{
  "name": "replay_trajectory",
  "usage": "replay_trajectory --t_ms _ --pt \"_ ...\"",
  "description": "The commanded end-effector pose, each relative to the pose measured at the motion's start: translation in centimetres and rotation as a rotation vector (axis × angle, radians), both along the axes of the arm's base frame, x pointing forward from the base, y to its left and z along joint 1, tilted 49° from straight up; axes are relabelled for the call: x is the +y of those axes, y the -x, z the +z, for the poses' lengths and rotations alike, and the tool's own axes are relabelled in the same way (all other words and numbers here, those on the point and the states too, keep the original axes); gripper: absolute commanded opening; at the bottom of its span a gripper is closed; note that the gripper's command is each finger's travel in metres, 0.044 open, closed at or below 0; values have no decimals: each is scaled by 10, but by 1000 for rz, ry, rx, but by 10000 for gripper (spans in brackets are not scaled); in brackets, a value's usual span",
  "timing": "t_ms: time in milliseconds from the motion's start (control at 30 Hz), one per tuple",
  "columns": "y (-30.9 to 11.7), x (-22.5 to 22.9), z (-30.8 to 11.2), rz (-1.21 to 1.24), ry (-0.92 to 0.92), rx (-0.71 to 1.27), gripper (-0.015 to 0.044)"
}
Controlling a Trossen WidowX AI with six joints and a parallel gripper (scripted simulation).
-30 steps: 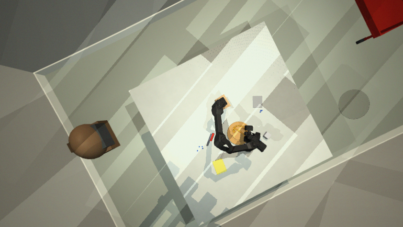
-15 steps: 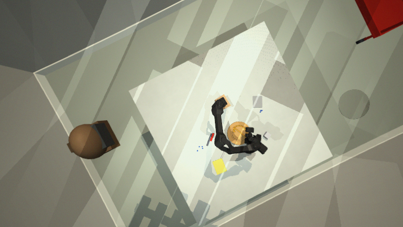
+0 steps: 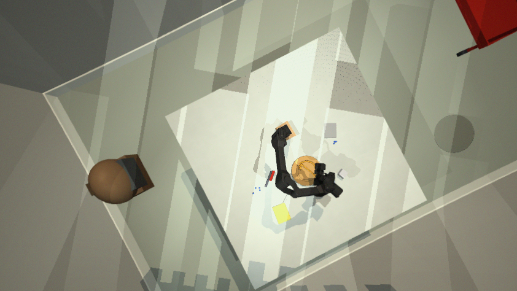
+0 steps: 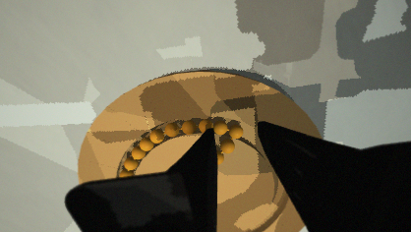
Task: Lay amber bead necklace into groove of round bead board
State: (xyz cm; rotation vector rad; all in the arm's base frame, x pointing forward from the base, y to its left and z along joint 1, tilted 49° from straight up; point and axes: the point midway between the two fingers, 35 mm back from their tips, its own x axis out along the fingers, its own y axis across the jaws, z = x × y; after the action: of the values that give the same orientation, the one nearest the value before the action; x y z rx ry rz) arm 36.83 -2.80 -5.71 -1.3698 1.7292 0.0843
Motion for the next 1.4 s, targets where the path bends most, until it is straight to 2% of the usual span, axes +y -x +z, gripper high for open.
replay_trajectory --t_ms 0,267,1033,1233,1367 --pt "0 0 0 0 0 0 236" --pt "1 1 1 -1 2 5 440" --pt "1 3 3 1 7 3 440" --pt "10 22 24 -146 1 -162 282" --pt "12 25 27 -168 1 -186 177"
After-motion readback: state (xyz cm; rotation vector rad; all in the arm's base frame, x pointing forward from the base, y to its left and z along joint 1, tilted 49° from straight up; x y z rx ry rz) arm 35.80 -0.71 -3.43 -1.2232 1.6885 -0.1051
